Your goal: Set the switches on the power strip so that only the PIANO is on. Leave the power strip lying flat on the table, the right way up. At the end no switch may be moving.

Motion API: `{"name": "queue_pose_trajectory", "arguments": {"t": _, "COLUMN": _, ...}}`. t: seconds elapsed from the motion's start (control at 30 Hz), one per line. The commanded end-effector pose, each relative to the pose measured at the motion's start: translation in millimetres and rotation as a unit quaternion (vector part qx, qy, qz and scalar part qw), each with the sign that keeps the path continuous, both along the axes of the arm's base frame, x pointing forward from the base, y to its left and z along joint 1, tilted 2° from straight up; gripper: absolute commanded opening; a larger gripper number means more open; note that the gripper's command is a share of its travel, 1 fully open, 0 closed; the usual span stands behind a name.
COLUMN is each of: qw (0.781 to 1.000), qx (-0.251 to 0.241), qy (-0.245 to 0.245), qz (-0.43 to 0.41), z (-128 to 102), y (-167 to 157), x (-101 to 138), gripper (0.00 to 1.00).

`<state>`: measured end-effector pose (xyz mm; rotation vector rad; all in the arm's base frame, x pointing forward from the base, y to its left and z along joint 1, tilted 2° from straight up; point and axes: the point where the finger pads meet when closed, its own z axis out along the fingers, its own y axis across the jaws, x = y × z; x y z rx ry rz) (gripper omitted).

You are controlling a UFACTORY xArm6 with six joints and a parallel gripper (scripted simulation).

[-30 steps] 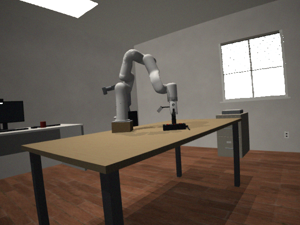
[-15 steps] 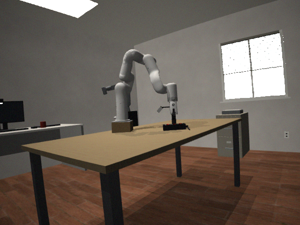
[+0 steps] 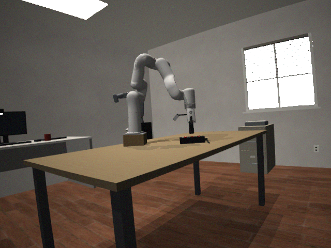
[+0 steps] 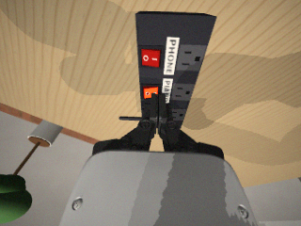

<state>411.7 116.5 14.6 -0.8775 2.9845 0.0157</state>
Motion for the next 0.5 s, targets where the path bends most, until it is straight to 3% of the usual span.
{"name": "queue_pose_trajectory", "arguments": {"t": 0.0, "qw": 1.0, "qx": 0.001, "qy": -0.003, "qz": 0.0, "z": 10.8, "y": 0.6, "x": 1.9, "gripper": 0.0}}
{"name": "queue_pose_trajectory", "arguments": {"t": 0.47, "qw": 1.0, "qx": 0.001, "qy": -0.003, "qz": 0.0, "z": 16.9, "y": 0.5, "x": 1.7, "gripper": 0.0}}
